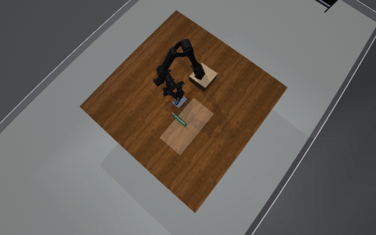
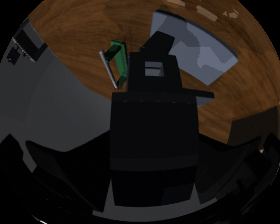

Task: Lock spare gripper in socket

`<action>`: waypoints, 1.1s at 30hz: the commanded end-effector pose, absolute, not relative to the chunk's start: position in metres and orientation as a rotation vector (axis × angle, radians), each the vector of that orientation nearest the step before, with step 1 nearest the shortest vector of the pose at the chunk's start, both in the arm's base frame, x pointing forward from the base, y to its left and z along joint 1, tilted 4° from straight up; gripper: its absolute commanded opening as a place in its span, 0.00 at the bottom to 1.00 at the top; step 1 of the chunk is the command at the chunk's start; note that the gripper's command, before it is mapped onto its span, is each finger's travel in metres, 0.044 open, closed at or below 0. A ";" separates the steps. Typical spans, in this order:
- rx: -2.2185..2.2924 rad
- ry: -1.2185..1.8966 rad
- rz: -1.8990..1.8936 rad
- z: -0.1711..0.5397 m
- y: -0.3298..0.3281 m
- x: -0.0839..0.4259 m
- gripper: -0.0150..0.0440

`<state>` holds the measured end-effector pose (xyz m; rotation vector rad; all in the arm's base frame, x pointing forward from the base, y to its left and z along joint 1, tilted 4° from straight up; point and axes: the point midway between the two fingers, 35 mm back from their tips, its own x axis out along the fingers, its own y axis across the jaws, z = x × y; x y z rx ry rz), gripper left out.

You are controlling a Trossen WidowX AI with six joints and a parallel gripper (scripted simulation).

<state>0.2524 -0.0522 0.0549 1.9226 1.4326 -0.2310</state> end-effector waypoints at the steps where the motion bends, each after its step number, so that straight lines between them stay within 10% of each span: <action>1: 1.920 1.431 -0.230 0.055 -0.052 0.253 0.79; 6: 1.920 1.431 -0.230 0.055 -0.052 0.253 1.00; 33: 1.969 1.455 -0.249 0.097 -0.043 0.231 1.00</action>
